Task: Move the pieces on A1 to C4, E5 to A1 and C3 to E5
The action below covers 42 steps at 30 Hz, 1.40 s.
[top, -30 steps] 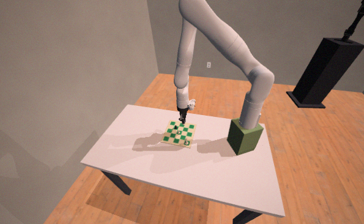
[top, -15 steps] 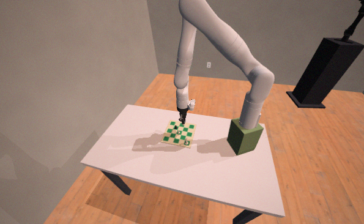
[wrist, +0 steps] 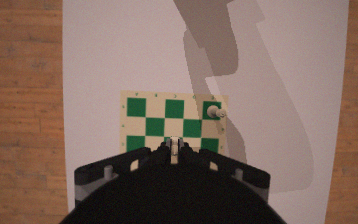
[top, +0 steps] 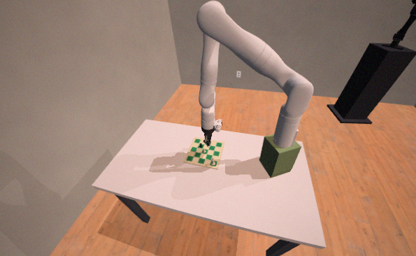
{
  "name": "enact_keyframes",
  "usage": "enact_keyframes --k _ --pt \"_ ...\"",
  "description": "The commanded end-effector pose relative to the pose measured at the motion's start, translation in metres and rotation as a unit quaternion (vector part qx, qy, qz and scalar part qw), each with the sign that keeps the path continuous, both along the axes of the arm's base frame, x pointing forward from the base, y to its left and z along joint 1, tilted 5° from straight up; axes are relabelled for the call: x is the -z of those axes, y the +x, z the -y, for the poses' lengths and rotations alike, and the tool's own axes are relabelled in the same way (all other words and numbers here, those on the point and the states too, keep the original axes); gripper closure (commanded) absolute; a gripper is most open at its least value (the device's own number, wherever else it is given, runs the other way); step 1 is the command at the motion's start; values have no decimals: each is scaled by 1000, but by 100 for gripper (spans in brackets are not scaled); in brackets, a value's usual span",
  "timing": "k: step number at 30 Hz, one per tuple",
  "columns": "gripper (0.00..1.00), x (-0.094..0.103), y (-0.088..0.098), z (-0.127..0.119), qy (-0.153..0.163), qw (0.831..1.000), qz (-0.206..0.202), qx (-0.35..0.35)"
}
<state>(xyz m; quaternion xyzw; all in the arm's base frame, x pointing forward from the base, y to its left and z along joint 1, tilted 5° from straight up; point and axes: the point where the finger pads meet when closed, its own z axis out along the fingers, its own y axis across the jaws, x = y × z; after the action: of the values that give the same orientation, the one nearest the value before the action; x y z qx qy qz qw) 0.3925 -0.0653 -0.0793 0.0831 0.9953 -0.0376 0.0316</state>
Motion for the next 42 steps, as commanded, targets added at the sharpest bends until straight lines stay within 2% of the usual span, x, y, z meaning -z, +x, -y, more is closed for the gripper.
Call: enact_keyframes --k 1,9,14,42 --pt "100 16 -8 2 0 1000 -12 2" --pt "100 46 -7 5 0 1000 -12 2" --pt "100 57 -7 6 0 1000 -12 2" --pt "100 59 -7 6 0 1000 -12 2"
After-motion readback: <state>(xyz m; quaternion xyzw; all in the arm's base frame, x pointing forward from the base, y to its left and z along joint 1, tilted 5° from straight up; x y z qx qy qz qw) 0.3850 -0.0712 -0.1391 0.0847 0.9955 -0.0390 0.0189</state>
